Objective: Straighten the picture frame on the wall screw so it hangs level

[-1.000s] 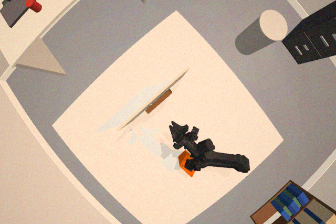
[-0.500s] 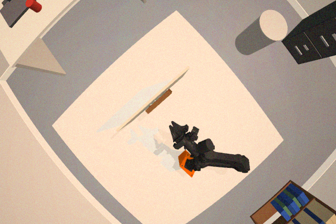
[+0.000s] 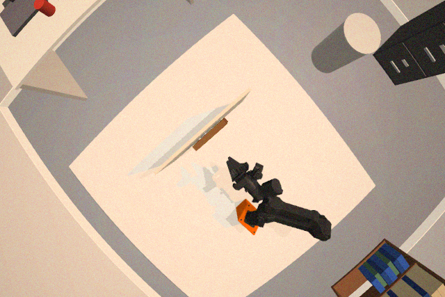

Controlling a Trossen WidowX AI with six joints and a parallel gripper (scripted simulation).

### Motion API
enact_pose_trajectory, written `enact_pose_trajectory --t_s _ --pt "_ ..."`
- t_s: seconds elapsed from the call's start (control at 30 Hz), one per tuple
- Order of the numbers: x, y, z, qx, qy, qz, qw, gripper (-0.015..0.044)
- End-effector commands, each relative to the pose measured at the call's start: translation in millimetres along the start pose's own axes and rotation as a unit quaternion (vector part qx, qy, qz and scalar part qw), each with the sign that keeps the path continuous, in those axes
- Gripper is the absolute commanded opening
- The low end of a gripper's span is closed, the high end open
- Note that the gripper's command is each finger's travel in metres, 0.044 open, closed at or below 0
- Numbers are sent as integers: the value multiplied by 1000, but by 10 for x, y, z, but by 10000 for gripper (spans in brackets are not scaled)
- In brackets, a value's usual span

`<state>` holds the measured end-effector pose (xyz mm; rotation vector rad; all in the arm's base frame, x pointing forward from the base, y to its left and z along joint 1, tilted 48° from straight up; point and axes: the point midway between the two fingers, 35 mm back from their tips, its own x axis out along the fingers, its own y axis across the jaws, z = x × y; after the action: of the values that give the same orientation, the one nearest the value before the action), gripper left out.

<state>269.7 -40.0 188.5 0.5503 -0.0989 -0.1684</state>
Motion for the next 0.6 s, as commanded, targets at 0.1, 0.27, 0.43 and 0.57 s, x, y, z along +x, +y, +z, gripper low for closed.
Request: enact_pose_trajectory --t_s 0.1,0.27,0.43,0.57 --pt "-39 -187 1 25 2 1 1000 260" --pt "-39 -187 1 25 2 1 1000 260" --pt "-48 -197 58 24 2 1 1000 260" --pt "-48 -197 58 24 2 1 1000 260"
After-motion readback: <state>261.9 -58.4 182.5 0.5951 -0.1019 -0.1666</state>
